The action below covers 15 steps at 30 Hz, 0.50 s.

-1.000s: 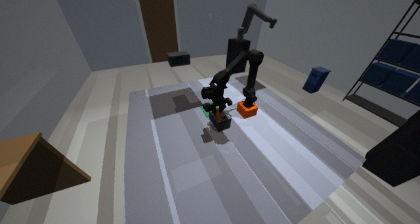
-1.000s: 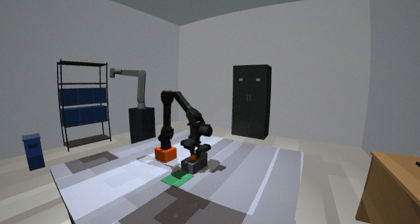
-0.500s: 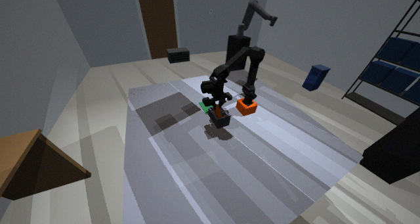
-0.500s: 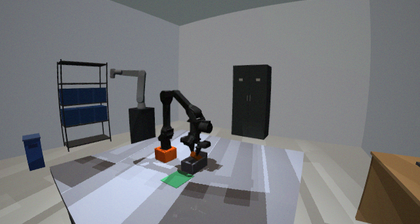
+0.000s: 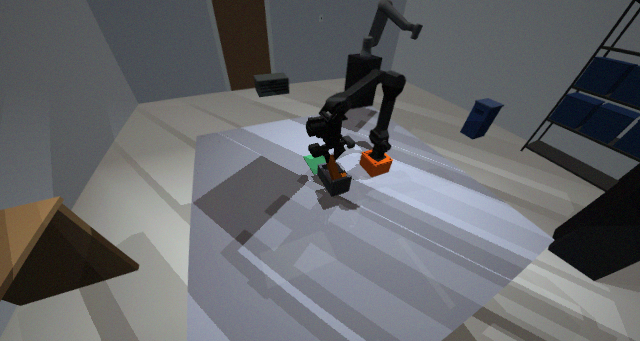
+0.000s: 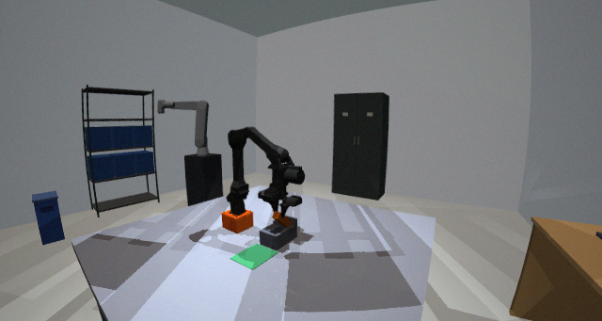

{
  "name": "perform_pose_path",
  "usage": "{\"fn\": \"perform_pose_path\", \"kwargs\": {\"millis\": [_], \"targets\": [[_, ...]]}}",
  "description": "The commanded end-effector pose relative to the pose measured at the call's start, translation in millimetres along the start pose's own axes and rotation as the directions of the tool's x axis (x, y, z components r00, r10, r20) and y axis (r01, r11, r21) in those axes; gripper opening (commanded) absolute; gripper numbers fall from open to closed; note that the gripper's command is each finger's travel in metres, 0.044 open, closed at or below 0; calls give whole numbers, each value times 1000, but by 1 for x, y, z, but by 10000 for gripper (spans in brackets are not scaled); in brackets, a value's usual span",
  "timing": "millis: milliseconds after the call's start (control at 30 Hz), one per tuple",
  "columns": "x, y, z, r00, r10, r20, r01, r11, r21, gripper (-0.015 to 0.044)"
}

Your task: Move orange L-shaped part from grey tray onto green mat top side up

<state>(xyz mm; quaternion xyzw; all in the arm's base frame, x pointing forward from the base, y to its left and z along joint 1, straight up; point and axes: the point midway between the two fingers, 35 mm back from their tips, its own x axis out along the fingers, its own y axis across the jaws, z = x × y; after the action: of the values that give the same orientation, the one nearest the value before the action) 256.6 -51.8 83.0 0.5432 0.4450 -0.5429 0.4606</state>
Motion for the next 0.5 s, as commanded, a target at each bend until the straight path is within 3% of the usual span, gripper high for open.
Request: {"fn": "perform_pose_path", "kwargs": {"millis": [0, 467], "targets": [[-8, 2, -1, 1000, 8, -6, -8, 1000, 3, 0], [-30, 2, -1, 1000, 8, -6, -8, 1000, 3, 0]]}}
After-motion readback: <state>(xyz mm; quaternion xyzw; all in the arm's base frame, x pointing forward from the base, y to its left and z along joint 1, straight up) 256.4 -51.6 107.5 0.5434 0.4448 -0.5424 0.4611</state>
